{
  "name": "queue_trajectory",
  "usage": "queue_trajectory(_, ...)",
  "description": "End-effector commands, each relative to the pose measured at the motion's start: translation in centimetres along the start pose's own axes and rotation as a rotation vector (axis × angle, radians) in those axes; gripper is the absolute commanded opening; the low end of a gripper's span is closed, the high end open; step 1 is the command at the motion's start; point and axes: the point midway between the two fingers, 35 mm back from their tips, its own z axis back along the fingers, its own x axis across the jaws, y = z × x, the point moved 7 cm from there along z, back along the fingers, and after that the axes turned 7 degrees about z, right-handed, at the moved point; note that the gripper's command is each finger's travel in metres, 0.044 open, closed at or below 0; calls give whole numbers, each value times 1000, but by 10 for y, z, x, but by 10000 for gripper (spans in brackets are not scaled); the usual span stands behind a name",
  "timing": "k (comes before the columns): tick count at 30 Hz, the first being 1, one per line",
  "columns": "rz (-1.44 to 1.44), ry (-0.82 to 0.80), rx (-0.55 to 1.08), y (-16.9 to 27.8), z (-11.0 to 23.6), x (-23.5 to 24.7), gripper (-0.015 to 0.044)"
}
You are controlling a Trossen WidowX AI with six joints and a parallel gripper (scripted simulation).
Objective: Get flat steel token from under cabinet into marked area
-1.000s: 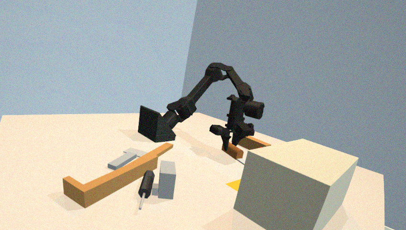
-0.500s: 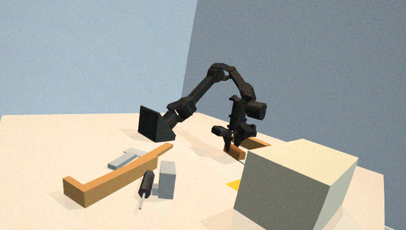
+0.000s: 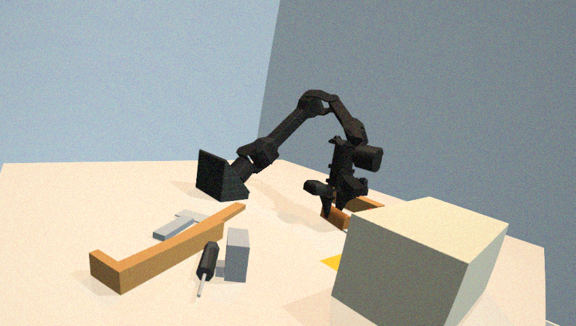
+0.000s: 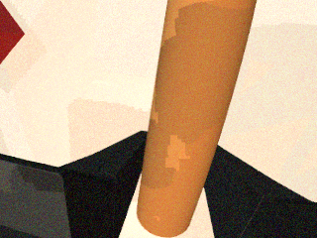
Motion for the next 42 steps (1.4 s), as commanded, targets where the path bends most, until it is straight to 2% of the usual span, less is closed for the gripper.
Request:
queue_trajectory(1, 3, -1, 0, -4, 0, 0, 0)
queue_trajectory(42, 5, -1, -1, -54, 1, -5, 0)
